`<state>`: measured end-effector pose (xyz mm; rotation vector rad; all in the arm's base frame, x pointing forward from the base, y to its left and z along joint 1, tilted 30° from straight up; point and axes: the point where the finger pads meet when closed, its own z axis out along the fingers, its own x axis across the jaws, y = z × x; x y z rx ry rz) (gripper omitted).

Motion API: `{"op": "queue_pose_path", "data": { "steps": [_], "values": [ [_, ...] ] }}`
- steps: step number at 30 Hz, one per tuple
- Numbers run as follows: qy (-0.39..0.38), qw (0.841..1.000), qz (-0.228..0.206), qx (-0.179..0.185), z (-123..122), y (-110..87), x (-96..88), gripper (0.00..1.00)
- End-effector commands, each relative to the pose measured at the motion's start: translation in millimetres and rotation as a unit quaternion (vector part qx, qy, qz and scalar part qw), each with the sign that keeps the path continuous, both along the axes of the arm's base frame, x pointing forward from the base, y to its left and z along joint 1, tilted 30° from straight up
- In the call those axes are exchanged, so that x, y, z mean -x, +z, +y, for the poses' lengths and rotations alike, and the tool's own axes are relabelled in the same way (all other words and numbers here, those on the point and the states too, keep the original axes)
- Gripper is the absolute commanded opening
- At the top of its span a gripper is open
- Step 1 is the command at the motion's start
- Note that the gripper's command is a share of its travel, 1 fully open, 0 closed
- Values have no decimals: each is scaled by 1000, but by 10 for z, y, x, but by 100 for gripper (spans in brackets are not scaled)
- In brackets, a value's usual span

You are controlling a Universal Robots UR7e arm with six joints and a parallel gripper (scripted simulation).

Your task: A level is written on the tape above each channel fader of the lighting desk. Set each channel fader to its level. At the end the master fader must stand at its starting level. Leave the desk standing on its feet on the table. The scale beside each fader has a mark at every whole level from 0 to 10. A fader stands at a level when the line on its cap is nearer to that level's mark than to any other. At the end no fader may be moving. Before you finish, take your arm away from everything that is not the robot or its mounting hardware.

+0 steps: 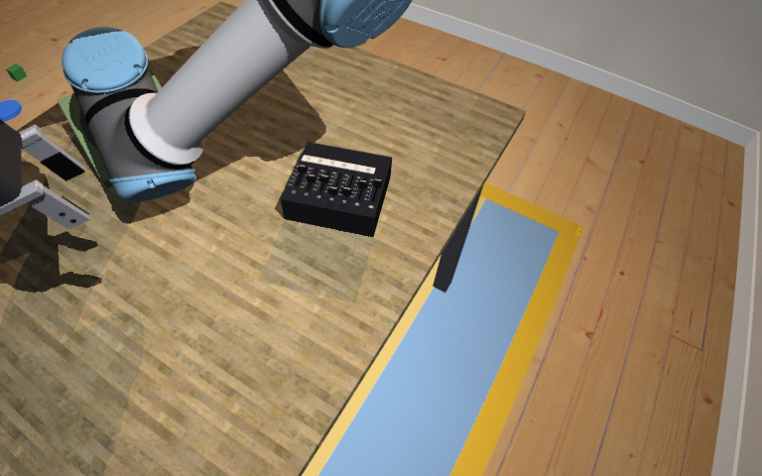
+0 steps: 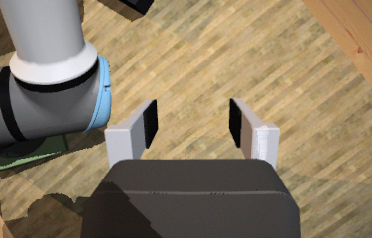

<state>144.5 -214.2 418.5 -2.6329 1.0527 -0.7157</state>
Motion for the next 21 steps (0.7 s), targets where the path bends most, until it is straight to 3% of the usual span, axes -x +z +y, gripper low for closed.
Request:
{"op": "queue_pose_path", "data": {
  "steps": [1,21],
  "values": [
    [27,999,31,-15,95,-141,-119,100],
    [107,985,134,-13,437,-614,-529,100]
  ]
}}
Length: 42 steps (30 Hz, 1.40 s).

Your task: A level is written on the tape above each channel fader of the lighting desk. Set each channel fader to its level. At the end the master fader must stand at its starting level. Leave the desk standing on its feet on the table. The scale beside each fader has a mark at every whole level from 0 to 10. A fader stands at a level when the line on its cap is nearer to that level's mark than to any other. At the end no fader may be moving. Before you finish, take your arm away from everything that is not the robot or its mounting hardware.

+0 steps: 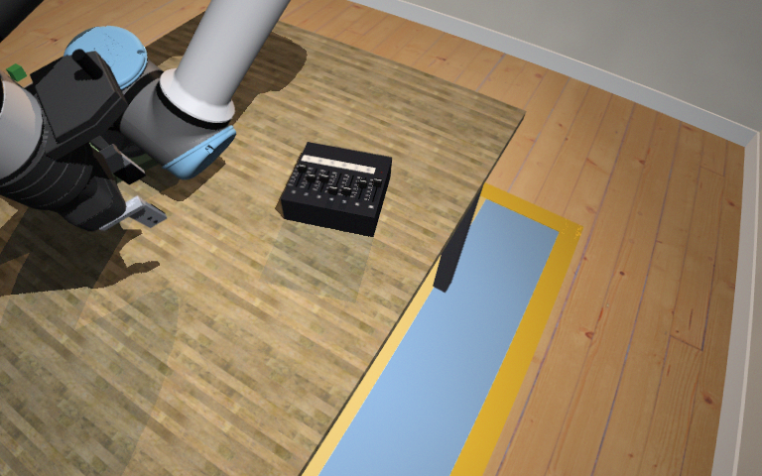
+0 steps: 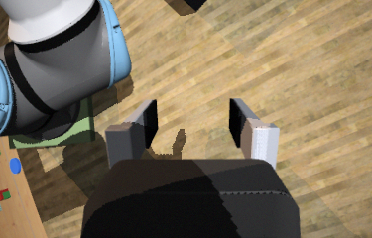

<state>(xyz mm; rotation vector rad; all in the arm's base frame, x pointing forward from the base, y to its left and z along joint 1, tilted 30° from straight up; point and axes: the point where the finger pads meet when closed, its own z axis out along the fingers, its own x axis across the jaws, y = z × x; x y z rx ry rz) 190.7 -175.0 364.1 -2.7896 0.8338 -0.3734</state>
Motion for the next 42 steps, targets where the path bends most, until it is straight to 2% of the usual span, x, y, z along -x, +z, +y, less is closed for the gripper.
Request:
{"op": "queue_pose_path", "data": {
  "steps": [1,12,17,22,32,34,42],
  "values": [
    [16,999,30,4,68,-98,-96,100],
    [63,993,83,49,354,-395,-435,100],
    [70,992,90,60,414,-443,-500,100],
    [87,987,100,89,577,-553,-663,100],
    [113,977,98,150,961,-725,-969,100],
    [113,977,98,150,961,-725,-969,100],
    [127,970,78,192,1309,-819,-1165,100]
  ]
}}
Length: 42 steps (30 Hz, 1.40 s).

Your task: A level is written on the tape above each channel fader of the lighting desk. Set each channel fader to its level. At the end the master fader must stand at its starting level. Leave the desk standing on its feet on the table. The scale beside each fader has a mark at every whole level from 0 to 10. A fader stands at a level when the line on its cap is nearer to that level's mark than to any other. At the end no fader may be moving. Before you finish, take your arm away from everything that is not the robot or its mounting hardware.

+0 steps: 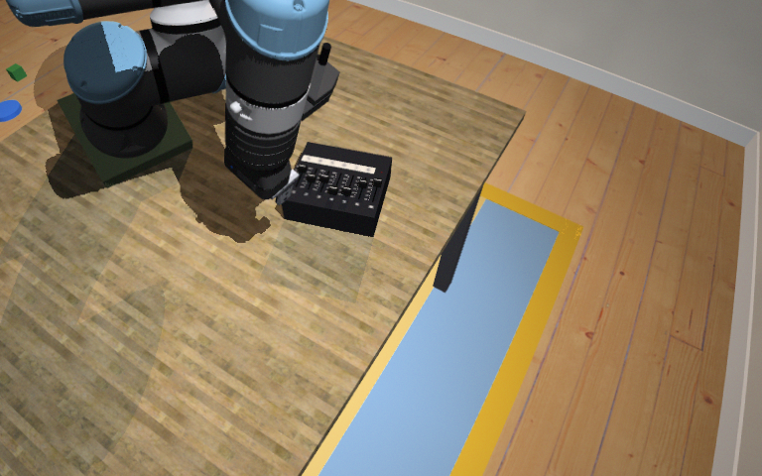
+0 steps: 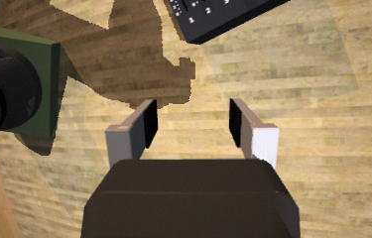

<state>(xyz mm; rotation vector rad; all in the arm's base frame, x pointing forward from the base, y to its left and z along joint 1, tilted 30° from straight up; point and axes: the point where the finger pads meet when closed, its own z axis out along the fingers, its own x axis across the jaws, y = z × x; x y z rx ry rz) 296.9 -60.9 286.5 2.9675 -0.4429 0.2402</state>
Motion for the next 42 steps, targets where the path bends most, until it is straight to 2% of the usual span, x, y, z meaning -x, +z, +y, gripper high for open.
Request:
{"op": "queue_pose_path", "data": {
  "steps": [1,7,9,24,42],
  "values": [
    [10,1000,-10,27,213,-52,-124,100],
    [24,998,-34,48,479,-96,-226,100],
    [24,998,-34,48,479,-96,-226,100],
    [49,992,-93,72,1054,-146,-341,100],
    [62,987,-131,75,1392,-154,-347,100]
  ]
}}
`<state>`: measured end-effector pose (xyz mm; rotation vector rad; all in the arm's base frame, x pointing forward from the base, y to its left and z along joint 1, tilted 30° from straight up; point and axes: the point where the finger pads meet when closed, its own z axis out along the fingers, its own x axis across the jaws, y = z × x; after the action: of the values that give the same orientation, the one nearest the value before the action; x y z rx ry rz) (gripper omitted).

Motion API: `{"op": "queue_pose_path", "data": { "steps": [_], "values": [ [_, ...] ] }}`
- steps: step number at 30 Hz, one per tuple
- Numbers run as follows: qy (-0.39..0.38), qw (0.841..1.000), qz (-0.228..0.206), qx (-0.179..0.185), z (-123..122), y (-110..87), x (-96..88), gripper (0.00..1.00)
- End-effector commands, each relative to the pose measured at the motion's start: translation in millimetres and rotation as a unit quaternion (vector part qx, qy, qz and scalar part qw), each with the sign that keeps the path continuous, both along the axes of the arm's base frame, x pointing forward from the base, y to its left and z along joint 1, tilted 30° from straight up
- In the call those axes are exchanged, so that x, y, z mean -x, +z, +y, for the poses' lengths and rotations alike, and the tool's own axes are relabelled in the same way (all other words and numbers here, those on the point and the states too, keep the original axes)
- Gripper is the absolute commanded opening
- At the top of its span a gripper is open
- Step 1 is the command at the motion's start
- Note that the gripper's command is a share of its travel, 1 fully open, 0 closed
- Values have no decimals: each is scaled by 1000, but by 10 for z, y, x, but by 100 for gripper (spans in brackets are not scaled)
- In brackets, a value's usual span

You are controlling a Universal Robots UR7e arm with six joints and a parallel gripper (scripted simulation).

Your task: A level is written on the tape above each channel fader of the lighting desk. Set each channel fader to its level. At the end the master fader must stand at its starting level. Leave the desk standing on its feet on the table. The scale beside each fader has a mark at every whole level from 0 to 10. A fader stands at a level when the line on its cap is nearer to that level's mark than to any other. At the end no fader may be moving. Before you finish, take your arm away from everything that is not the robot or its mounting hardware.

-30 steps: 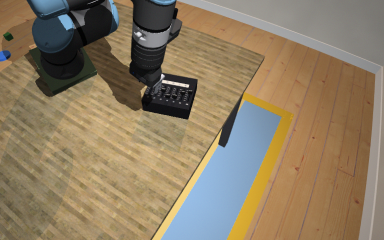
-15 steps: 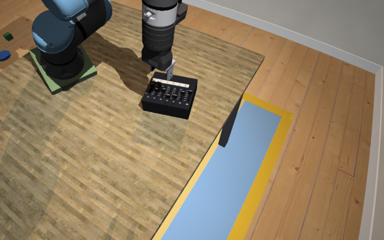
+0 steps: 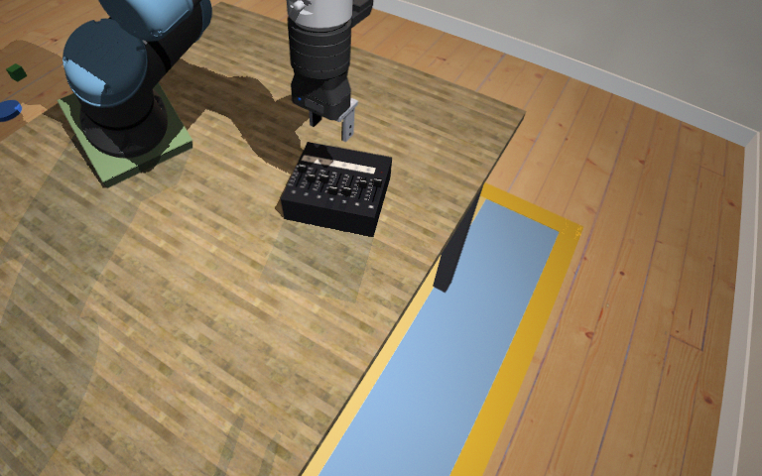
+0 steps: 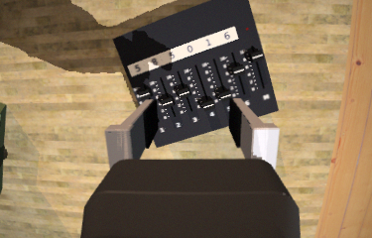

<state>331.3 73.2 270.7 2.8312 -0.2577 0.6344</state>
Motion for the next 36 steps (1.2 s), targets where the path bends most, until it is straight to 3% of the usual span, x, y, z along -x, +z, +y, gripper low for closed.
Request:
{"op": "queue_pose_path", "data": {
  "steps": [1,36],
  "values": [
    [2,1000,-6,1,52,4,-3,100],
    [7,1000,-18,0,155,3,4,100]
  ]
}}
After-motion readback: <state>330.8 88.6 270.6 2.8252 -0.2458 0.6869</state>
